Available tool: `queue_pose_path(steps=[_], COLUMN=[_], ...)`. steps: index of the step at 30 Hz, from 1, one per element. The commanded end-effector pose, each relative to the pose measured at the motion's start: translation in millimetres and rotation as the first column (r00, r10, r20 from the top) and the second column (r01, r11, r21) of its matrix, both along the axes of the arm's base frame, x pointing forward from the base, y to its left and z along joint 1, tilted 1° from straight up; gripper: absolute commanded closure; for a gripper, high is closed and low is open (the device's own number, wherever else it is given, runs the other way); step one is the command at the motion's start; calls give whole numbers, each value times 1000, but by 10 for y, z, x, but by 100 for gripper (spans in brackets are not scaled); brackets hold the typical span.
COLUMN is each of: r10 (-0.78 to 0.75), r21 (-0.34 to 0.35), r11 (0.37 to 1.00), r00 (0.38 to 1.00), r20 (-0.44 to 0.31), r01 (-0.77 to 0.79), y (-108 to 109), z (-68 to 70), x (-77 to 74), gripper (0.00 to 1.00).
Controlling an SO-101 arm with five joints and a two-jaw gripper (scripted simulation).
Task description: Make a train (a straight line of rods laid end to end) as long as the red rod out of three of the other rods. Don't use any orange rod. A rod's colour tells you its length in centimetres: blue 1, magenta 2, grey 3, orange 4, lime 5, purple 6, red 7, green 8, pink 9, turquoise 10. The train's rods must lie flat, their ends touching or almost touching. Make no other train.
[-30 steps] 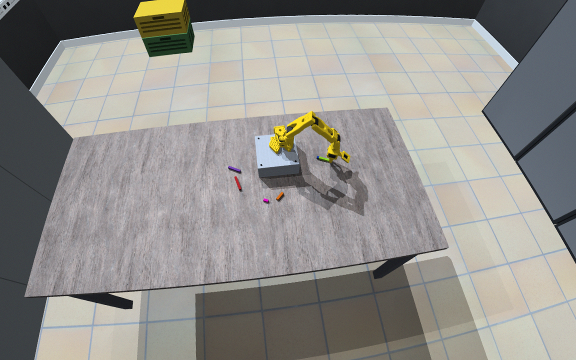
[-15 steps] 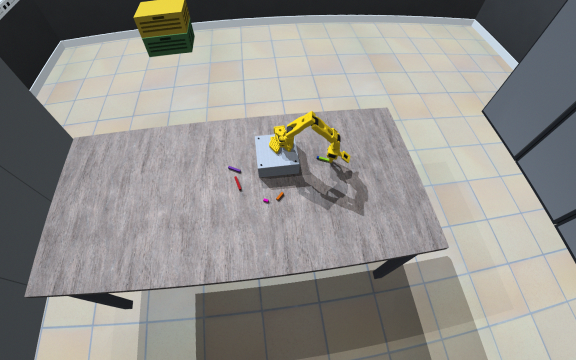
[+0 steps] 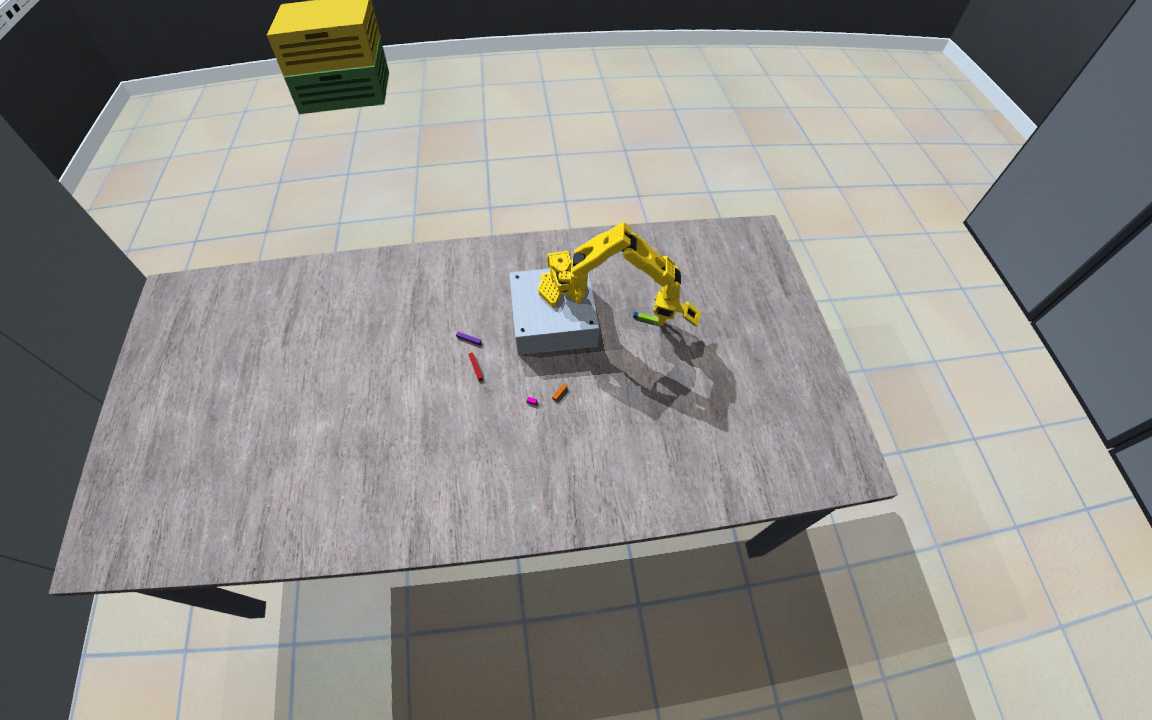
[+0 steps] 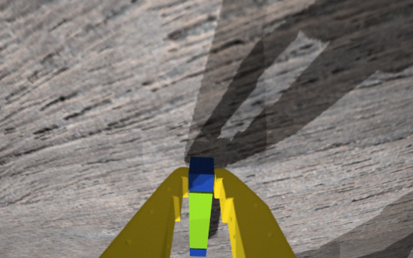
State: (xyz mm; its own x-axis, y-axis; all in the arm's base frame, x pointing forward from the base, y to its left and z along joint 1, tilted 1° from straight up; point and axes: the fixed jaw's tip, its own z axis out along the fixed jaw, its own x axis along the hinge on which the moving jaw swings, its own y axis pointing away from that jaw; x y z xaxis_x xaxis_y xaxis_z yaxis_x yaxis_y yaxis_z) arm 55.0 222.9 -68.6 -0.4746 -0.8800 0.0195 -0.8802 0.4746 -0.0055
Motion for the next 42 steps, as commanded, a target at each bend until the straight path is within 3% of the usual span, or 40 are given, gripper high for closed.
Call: queue_pose_path(steps=[1,28,42], r10=[4,4,4], r21=[15,15,15], r11=[1000,1000,1000], r00=[1000,1000,1000], r20=[3,3,3], r01=[-4,-4,-4], y=[29,29,41], z=[36,36,45], x=[-18,-18,-40], gripper=[94,83,83])
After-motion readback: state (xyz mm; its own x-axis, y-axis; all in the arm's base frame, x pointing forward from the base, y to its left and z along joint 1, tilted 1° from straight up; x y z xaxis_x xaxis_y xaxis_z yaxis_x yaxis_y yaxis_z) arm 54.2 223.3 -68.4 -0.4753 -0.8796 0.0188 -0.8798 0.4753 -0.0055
